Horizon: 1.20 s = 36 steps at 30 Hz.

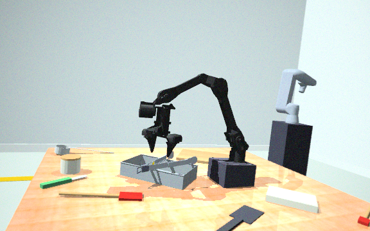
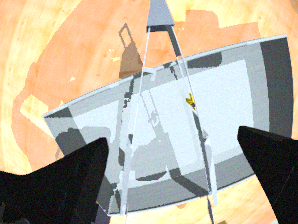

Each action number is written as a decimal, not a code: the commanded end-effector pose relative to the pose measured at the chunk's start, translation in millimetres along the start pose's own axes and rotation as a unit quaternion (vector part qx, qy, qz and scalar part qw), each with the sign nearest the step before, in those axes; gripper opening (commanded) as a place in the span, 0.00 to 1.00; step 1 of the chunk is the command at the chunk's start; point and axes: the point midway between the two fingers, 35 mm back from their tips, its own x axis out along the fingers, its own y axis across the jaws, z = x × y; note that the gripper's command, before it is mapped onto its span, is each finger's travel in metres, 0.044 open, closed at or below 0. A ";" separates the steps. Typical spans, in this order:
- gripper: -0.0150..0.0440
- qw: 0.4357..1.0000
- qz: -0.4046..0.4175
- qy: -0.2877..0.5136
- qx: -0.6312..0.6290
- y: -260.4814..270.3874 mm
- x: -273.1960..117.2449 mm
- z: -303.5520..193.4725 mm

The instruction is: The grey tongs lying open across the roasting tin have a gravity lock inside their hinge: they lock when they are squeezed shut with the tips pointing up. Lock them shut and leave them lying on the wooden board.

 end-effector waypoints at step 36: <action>1.00 1.000 0.001 0.006 -0.003 1.1 68.7 -2.2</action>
